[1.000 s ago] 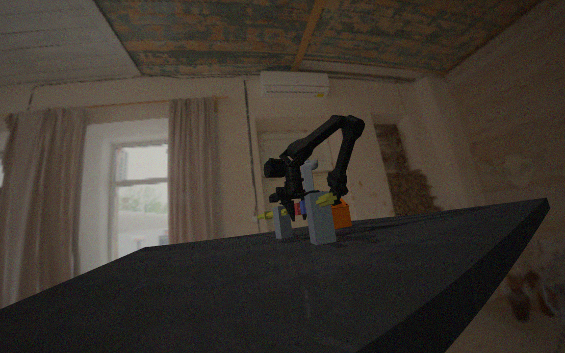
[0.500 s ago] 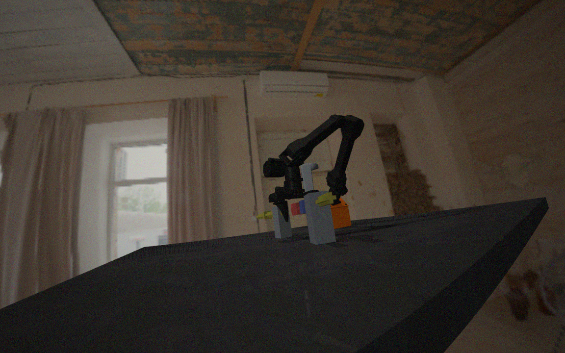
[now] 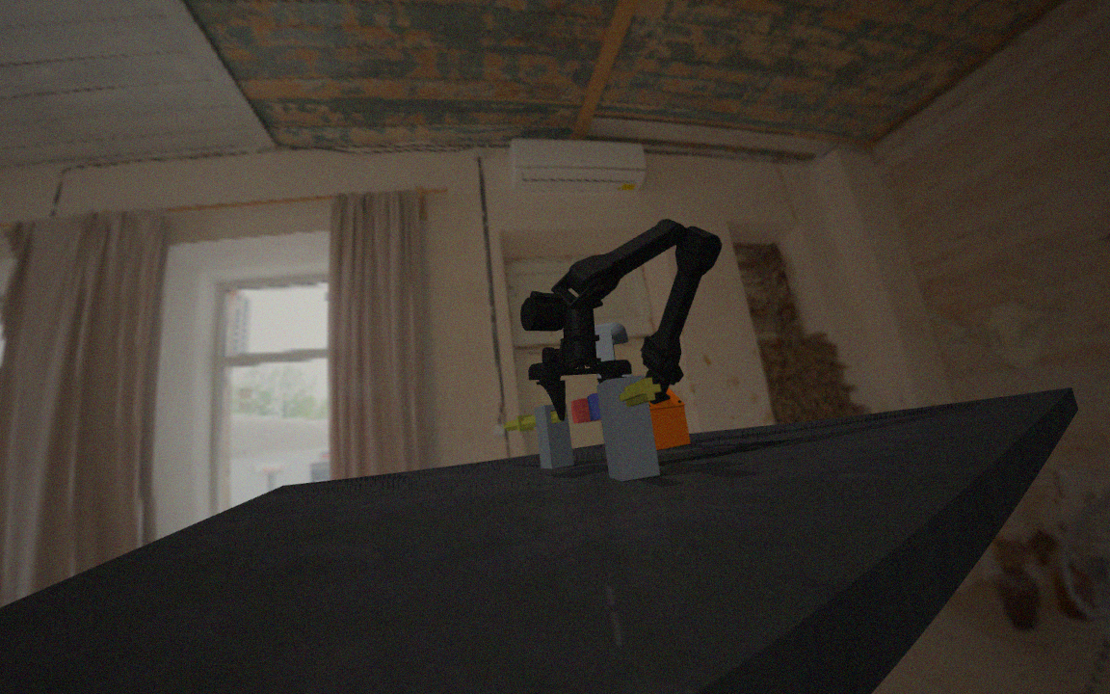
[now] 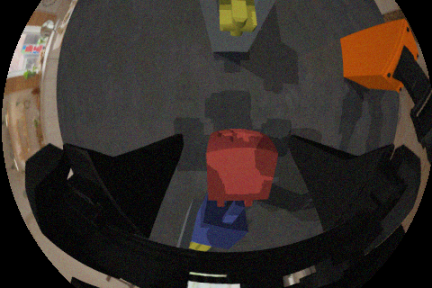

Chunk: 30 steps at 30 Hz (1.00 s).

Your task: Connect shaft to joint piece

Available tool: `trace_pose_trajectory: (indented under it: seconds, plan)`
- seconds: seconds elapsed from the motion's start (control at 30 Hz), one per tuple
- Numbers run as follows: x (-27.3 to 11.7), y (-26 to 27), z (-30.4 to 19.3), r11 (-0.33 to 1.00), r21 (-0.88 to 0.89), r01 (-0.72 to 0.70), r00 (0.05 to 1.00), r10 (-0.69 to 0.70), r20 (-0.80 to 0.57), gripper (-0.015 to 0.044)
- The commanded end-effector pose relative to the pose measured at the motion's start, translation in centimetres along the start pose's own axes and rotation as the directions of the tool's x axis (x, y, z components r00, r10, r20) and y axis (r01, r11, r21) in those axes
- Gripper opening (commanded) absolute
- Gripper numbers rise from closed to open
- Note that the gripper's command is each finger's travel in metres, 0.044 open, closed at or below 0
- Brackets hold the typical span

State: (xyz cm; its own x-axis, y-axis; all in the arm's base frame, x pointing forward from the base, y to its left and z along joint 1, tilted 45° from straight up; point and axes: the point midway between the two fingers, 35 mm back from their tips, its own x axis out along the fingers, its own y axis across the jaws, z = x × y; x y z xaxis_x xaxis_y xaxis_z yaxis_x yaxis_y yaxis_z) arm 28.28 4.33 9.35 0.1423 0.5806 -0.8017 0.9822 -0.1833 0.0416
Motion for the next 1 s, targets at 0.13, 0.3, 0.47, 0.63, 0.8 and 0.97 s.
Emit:
trace_pose_trajectory:
  seconds: [0.13, 0.3, 0.47, 0.63, 0.8, 0.97]
  plan:
    - [-1.5, 0.3, 0.4, 0.988, -0.153, 0.000, 1.000, 0.000, 0.002, 0.0440]
    - [-2.9, 0.5, 0.7, 0.948, -0.317, -0.003, 1.000, 0.000, -0.008, 0.0440]
    - [-4.4, 0.6, 1.1, 0.882, -0.472, -0.011, 1.000, 0.002, -0.020, 0.0440]
    - [-5.9, 0.6, 1.4, 0.790, -0.613, -0.024, 0.999, 0.005, -0.033, 0.0440]
    - [-7.4, 0.6, 1.7, 0.675, -0.737, -0.042, 0.999, 0.009, -0.048, 0.0440]
    - [-8.9, 0.5, 1.9, 0.541, -0.839, -0.062, 0.998, 0.016, -0.064, 0.0440]
